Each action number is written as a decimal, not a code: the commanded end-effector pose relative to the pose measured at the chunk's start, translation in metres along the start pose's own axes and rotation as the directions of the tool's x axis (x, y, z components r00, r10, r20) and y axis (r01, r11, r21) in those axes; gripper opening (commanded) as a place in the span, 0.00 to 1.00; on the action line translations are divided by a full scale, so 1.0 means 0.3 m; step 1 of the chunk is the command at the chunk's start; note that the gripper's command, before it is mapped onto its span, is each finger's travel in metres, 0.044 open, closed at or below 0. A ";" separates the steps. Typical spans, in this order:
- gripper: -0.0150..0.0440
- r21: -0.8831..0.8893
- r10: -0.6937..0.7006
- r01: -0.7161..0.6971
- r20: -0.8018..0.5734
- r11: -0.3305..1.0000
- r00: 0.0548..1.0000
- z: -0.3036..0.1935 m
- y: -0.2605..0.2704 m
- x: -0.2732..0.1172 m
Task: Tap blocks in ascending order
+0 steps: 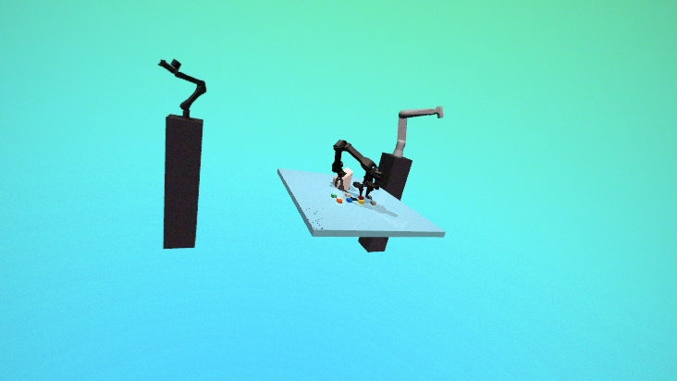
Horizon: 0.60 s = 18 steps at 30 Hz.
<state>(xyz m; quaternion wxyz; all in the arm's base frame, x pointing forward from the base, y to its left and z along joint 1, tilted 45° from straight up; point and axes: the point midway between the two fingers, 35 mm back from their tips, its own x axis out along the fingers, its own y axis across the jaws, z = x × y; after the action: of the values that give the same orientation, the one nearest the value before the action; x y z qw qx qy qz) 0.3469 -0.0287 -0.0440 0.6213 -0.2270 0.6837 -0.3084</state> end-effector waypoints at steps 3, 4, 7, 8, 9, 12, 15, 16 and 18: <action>0.31 -0.007 -0.002 0.002 0.023 1.000 1.000 0.006 0.005 0.010; 0.29 -0.007 -0.002 0.002 0.023 1.000 1.000 0.006 0.005 0.010; 0.29 -0.007 -0.002 0.002 0.023 1.000 1.000 0.006 0.005 0.010; 0.29 -0.007 -0.002 0.002 0.023 1.000 1.000 0.006 0.005 0.010; 0.29 -0.007 -0.002 0.002 0.023 1.000 1.000 0.006 0.005 0.010; 0.29 -0.007 -0.002 0.002 0.023 1.000 1.000 0.006 0.005 0.010; 0.29 -0.007 -0.002 0.002 0.023 1.000 1.000 0.006 0.005 0.013; 0.29 -0.007 -0.002 0.002 0.023 1.000 1.000 0.006 0.005 0.018; 0.29 -0.007 -0.002 0.002 0.023 1.000 1.000 0.007 0.005 0.028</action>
<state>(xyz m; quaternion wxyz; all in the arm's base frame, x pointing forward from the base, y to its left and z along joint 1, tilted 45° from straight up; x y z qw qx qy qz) 0.3486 -0.0308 -0.0489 0.6296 -0.2294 0.6770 -0.3045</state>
